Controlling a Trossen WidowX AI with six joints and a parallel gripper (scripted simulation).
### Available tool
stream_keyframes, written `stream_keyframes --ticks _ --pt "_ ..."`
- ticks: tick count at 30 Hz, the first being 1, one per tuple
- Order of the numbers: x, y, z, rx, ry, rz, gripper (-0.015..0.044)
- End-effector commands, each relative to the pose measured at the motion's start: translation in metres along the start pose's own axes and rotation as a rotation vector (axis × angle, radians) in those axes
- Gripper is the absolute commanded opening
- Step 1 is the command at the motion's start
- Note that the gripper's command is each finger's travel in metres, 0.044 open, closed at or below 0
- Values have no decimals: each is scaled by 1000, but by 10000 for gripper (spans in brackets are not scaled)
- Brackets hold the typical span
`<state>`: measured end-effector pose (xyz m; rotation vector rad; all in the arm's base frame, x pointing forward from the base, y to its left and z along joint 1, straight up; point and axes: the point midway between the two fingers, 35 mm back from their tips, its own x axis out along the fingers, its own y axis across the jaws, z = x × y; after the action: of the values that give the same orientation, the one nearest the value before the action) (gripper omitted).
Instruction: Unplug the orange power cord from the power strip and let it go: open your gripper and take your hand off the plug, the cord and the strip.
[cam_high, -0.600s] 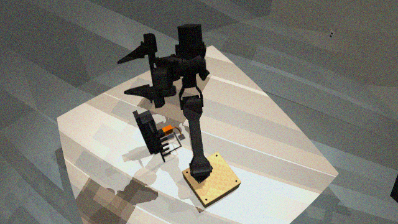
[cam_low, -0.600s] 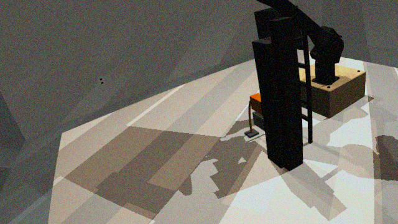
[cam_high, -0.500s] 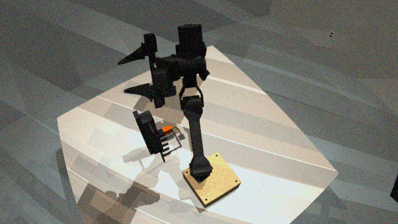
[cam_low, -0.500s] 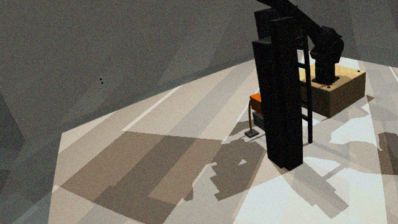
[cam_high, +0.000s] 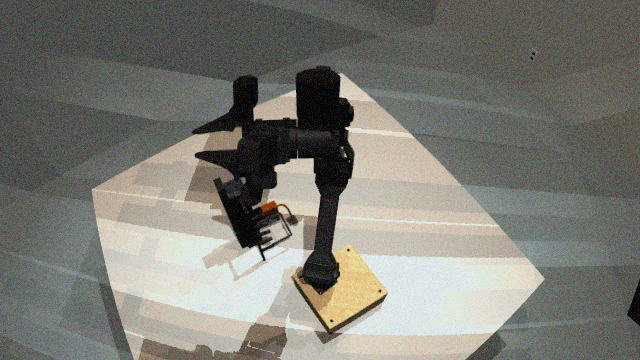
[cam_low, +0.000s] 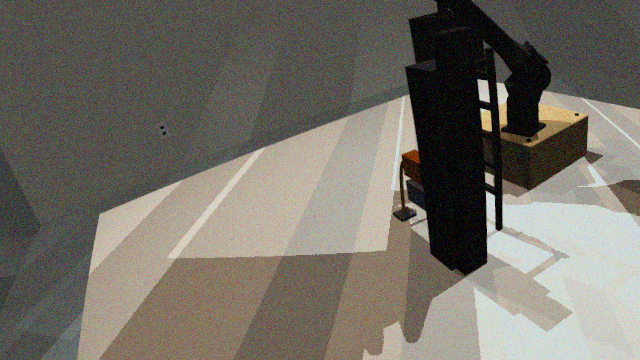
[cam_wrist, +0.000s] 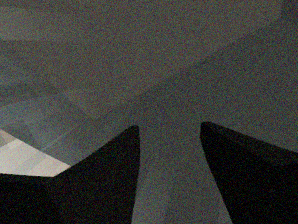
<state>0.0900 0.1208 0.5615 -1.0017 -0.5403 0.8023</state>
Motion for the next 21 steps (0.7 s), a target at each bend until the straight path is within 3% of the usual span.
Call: stream_keyframes --ticks 1,21 --pt "7 10 4 47 61 -19 160" --pt "85 70 -40 370 459 -117 160"
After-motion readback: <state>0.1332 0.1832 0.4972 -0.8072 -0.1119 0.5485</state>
